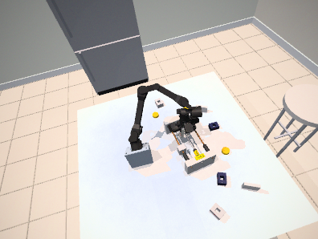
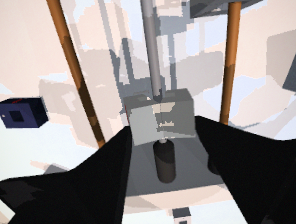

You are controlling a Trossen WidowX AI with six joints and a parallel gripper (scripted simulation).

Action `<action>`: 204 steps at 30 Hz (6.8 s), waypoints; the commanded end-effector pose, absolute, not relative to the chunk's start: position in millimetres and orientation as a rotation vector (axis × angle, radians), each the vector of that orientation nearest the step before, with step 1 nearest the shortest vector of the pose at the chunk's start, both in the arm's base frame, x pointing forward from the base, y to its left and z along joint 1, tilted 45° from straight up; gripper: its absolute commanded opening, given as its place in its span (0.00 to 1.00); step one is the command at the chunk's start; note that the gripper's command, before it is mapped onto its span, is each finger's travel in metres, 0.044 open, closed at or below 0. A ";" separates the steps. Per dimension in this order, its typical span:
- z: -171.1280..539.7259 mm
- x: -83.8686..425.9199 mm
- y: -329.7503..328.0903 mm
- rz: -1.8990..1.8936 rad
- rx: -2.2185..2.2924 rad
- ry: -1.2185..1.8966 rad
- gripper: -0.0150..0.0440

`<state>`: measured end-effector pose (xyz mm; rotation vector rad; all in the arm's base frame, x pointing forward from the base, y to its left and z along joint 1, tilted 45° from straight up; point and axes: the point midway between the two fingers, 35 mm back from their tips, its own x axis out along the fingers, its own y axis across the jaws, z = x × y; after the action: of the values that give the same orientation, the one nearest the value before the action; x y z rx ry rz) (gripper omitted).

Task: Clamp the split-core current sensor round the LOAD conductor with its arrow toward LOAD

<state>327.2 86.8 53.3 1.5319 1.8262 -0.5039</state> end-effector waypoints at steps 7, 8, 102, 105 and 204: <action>54.0 327.9 86.1 -0.501 1.532 1.824 0.25; 54.0 327.9 86.1 -0.501 1.532 1.824 0.25; 7.4 324.1 134.0 -0.512 1.511 1.848 0.80; 7.4 324.1 134.0 -0.512 1.511 1.848 0.76; 18.3 324.7 123.0 -0.503 1.539 1.830 0.25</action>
<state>320.8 135.7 20.7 1.5251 1.8623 -0.4737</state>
